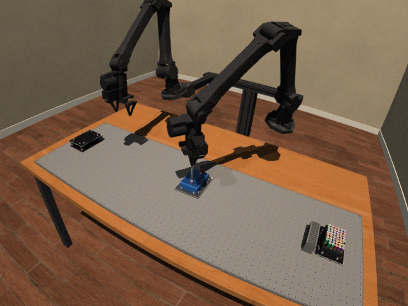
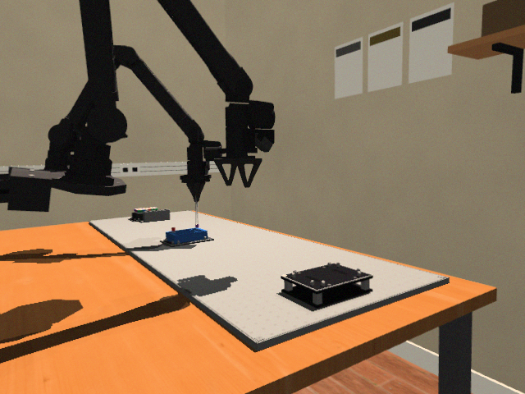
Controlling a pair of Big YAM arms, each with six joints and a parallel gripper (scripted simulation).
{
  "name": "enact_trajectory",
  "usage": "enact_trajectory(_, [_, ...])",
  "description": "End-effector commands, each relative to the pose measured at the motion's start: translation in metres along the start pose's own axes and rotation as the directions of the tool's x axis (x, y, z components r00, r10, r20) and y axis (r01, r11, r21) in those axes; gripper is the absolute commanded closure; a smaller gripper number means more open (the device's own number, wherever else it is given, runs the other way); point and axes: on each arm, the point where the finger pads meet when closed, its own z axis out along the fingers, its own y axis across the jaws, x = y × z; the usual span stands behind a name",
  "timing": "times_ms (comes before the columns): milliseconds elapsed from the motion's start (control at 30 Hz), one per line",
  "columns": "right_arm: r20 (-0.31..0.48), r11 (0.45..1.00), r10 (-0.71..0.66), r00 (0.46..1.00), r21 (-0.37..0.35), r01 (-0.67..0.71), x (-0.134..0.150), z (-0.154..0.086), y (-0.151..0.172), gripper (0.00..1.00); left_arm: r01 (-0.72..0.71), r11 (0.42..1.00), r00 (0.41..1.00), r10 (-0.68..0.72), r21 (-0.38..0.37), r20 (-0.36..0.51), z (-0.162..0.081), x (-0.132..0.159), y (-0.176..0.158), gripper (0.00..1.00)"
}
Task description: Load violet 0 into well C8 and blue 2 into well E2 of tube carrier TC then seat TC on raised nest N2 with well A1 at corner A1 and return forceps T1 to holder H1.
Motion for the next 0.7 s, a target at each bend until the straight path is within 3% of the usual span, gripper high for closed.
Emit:
enact_trajectory(0, [0.078, 0.999, 0.031, 0.997, 0.014, -0.032, -0.033, -0.019, -0.01, 0.0, 0.011, 0.999, 1.0, -0.011, 0.045, 0.004, -0.018, -0.009, -0.022, 0.93])
enact_trajectory(133, [0.078, 0.999, 0.031, 0.997, 0.014, -0.032, -0.033, -0.019, -0.01, 0.0, 0.014, 0.998, 1.0, -0.014, 0.057, 0.006, -0.026, -0.01, -0.025, 0.93])
enact_trajectory(167, [0.078, 0.999, 0.031, 0.997, 0.014, -0.032, -0.033, -0.019, -0.01, 0.0, 0.005, 1.0, 1.0, -0.005, 0.024, 0.001, -0.01, -0.004, -0.018, 0.93])
enact_trajectory(400, [0.078, 0.999, 0.031, 0.997, 0.014, -0.032, -0.033, -0.019, -0.01, 0.0, 0.01, 0.999, 1.0, -0.01, 0.048, 0.004, -0.03, -0.004, -0.02, 0.93])
enact_trajectory(533, [0.078, 0.999, 0.031, 0.997, 0.014, -0.032, -0.033, -0.019, -0.01, 0.0, 0.008, 1.0, 1.0, -0.008, 0.027, 0.001, -0.021, -0.002, -0.016, 0.93])
enact_trajectory(567, [0.078, 0.999, 0.031, 0.997, 0.014, -0.032, -0.033, -0.019, -0.01, 0.0, -0.021, 1.0, 1.0, 0.021, 0.014, 0.0, -0.021, -0.013, 0.001, 0.93])
enact_trajectory(667, [0.078, 0.999, 0.031, 0.997, 0.014, -0.032, -0.033, -0.019, -0.01, 0.0, -0.052, 0.998, 0.999, 0.051, 0.039, 0.008, -0.021, -0.02, 0.001, 0.93])
